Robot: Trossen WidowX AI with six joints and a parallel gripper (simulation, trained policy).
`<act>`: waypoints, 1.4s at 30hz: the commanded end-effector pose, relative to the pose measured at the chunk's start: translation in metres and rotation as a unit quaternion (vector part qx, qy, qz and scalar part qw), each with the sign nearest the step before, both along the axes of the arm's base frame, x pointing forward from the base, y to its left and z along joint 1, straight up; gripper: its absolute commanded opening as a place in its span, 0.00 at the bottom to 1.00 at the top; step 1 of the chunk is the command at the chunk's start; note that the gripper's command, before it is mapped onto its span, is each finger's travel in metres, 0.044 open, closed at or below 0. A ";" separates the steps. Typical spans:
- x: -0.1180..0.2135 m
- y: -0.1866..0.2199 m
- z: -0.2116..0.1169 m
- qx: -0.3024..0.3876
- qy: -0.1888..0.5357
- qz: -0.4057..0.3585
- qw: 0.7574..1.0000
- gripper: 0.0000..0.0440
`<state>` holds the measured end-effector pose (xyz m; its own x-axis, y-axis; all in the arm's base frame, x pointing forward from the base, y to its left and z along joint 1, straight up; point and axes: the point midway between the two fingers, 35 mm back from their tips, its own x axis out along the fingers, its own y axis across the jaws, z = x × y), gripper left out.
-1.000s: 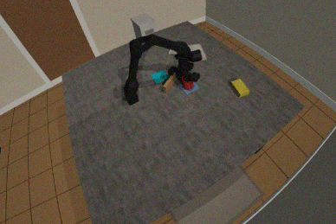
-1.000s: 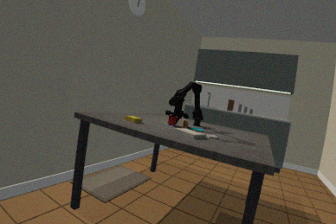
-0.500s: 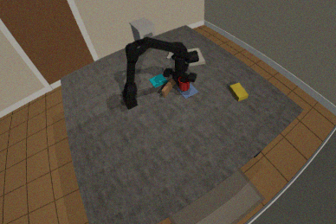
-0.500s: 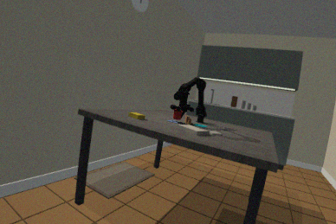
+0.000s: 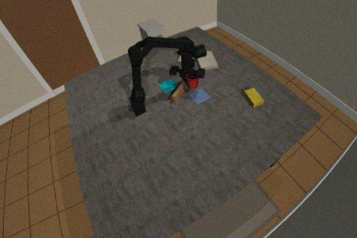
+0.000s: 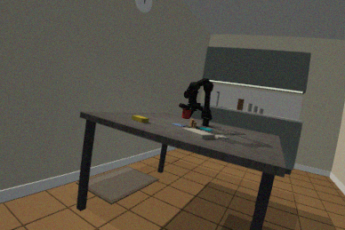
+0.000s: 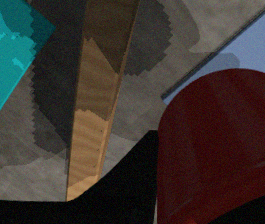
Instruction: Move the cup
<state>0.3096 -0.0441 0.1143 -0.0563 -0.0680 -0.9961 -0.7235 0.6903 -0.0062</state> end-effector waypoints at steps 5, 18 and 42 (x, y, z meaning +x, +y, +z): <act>0.002 0.022 0.016 0.003 -0.019 0.026 0.999 0.00; 0.000 0.062 0.027 0.004 -0.046 0.067 0.997 0.00; -0.026 0.124 0.015 0.007 -0.071 0.113 0.991 0.00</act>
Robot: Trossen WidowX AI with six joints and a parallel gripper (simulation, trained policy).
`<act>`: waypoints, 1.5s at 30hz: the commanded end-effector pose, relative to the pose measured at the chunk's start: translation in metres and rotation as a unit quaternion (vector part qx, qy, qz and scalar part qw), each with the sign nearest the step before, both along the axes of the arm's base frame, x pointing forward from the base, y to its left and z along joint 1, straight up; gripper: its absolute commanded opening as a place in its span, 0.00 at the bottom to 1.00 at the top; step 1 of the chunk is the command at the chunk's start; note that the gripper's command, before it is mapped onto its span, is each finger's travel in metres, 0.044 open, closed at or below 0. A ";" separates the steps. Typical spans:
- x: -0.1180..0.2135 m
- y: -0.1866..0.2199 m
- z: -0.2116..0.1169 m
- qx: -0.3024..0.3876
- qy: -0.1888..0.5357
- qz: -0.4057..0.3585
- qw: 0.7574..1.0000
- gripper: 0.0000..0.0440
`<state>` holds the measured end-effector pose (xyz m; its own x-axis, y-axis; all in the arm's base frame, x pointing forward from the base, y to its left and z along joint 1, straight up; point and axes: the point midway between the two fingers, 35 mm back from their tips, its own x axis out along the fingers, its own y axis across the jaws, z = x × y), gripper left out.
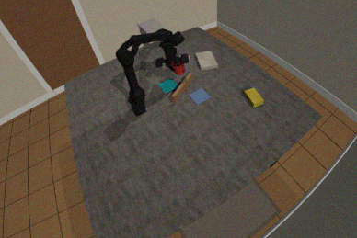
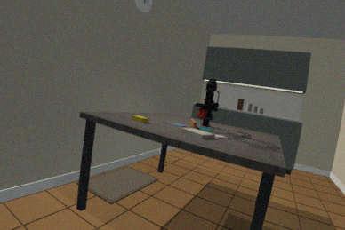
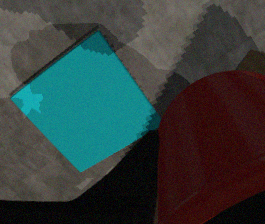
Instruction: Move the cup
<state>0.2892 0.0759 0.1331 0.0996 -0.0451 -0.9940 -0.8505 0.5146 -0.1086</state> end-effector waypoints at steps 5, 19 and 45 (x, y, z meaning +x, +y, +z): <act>-0.013 0.011 -0.011 -0.001 -0.002 0.004 1.000 0.00; -0.036 0.016 -0.039 0.000 -0.005 -0.007 1.000 0.00; -0.064 0.016 -0.075 0.006 -0.014 -0.039 0.999 0.19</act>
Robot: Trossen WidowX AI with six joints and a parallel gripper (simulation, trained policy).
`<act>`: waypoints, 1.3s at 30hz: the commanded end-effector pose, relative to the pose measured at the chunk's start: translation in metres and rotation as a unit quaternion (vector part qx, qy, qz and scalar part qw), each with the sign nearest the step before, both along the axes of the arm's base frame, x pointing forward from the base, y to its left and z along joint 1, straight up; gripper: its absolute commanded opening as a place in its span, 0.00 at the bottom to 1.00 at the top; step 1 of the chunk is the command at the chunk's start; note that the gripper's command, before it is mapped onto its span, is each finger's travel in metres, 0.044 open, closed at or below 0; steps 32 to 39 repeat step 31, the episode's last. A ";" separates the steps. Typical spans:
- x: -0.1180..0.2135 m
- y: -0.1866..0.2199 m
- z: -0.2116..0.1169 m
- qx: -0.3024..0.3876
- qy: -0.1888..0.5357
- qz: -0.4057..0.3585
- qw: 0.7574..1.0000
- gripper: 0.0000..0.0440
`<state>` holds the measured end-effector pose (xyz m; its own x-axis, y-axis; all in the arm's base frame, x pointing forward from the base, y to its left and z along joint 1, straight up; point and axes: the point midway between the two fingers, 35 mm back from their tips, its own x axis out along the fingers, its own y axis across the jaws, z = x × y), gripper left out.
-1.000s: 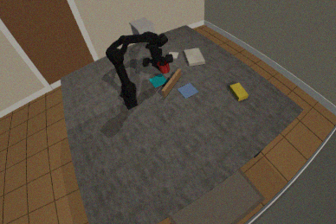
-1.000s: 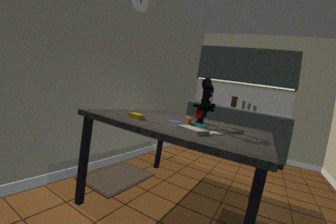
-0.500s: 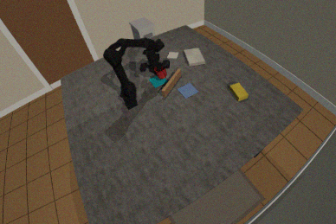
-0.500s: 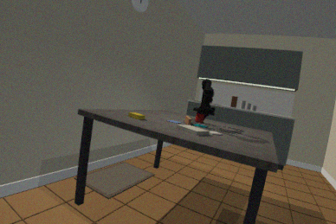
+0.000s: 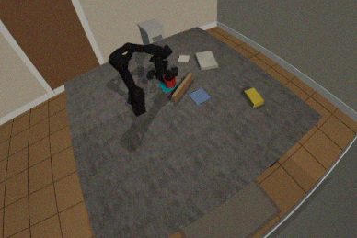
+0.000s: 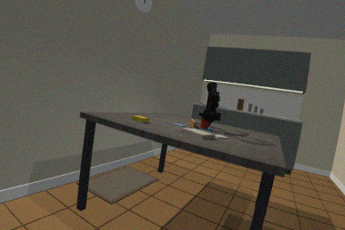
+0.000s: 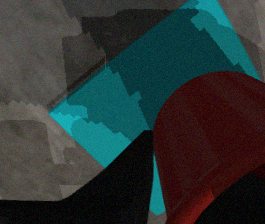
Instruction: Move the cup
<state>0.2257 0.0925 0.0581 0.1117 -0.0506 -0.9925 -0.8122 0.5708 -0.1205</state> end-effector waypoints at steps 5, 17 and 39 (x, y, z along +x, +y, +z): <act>-0.003 0.000 0.003 0.020 -0.016 -0.005 1.000 0.28; -0.009 -0.002 0.015 0.052 -0.042 -0.005 0.998 0.37; -0.012 -0.004 0.031 0.083 -0.083 -0.007 0.993 0.55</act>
